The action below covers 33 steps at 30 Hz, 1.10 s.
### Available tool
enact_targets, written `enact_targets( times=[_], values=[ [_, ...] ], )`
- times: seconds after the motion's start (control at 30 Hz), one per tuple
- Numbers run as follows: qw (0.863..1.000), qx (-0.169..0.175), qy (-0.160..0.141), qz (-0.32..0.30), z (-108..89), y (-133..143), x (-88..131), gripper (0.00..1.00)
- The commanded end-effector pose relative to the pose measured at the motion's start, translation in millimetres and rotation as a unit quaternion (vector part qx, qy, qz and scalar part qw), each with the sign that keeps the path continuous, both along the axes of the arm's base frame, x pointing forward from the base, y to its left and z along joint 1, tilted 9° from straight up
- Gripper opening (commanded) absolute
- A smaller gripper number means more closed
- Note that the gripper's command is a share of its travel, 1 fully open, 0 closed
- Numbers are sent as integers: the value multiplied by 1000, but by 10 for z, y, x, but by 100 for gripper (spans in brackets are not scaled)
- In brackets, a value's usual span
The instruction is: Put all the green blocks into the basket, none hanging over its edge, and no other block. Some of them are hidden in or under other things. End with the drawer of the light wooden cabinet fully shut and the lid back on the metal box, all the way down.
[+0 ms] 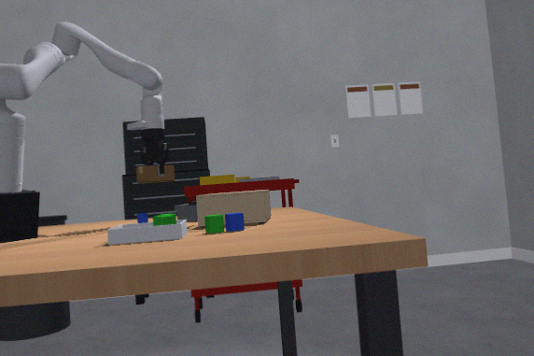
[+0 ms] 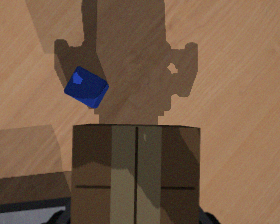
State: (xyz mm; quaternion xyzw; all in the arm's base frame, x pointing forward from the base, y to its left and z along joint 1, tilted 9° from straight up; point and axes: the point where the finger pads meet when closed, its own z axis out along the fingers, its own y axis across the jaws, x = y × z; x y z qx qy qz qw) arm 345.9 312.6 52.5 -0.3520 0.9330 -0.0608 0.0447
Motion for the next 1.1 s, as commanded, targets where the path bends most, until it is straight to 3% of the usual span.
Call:
enact_targets(
  times=[0.0,1.07],
  values=[
    [1000,1,0,0,-42,0,9,67],
    [1000,1,0,0,-655,-49,88,67]
  ],
)
